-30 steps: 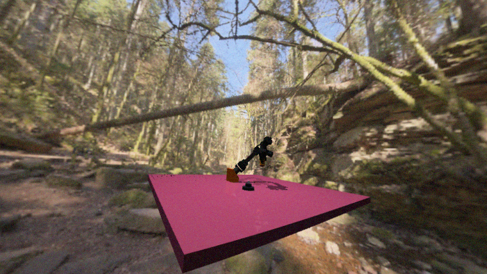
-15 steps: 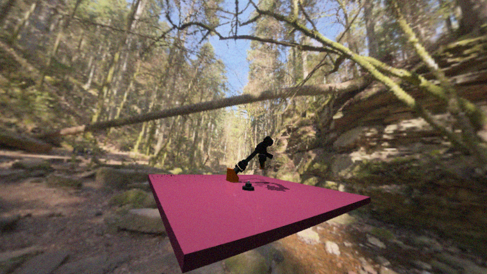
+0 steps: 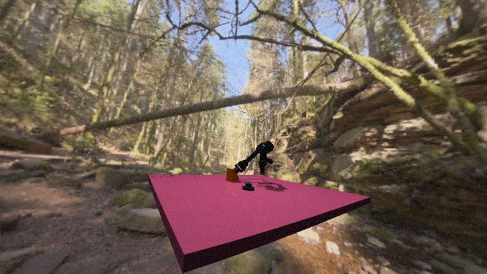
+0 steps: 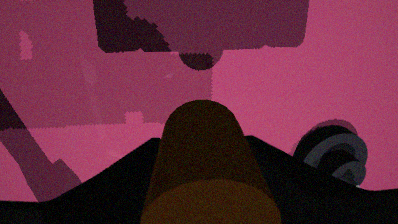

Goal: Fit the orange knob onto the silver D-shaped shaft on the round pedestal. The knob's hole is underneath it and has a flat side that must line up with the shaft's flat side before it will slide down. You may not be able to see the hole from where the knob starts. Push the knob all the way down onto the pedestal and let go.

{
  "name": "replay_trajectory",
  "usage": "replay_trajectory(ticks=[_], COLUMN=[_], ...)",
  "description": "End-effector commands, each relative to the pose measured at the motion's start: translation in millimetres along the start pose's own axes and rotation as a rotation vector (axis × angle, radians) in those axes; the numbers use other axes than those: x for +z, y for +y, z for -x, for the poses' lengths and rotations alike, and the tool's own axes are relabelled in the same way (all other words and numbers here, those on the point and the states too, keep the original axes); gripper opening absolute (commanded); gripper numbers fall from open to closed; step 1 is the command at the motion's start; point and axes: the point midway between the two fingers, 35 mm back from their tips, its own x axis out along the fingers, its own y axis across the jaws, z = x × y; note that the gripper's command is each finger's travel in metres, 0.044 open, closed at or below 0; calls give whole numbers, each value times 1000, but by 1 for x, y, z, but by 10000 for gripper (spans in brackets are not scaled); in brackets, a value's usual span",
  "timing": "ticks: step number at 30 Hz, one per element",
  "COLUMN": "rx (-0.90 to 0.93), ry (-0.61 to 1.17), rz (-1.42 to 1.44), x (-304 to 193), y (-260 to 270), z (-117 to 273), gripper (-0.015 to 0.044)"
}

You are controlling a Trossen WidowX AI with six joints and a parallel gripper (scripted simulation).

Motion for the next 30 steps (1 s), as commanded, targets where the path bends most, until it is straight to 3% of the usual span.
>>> replay_trajectory(ticks=[1,18,25,30], rx=[2,40,42,43], ry=[-5,-7,-7,-1], rz=[7,60,62,65], x=[1,3,1,2], y=[-3,-4,-2,-2], z=[-16,-94,-97,-97], gripper=[0,0,0,131])
